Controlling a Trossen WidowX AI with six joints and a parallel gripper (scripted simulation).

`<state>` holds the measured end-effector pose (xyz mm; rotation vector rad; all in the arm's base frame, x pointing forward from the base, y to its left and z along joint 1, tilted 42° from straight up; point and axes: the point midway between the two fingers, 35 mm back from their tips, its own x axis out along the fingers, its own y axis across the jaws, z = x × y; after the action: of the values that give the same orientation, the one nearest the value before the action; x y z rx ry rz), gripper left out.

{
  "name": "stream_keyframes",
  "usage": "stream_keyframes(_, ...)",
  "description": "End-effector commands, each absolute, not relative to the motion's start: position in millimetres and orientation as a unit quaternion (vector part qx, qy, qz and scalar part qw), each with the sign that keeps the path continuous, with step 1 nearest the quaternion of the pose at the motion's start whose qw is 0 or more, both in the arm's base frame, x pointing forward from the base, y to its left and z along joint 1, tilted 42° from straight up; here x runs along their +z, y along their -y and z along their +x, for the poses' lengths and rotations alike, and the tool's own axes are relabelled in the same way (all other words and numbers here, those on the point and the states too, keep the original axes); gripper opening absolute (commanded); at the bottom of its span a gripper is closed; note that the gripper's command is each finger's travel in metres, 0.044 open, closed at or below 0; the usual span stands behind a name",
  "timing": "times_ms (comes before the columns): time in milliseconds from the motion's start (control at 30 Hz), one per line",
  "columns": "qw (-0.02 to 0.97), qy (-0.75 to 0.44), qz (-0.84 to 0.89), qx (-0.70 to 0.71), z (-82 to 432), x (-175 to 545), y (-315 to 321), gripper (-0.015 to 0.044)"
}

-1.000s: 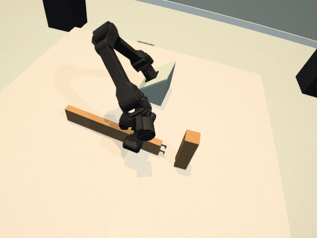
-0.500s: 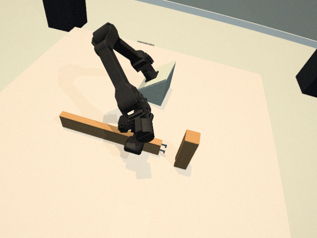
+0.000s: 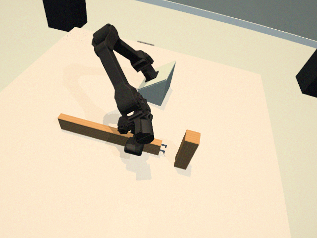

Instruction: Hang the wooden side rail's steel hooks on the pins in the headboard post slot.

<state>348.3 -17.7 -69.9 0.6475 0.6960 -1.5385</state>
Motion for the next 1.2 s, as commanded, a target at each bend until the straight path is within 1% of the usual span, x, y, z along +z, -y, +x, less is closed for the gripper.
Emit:
stream_keyframes(0,0.623,-0.301,0.283,-0.665,355,-70,18,0.0000)
stream_keyframes(1167,0.623,-0.300,0.283,-0.665,370,-70,19,0.0000)
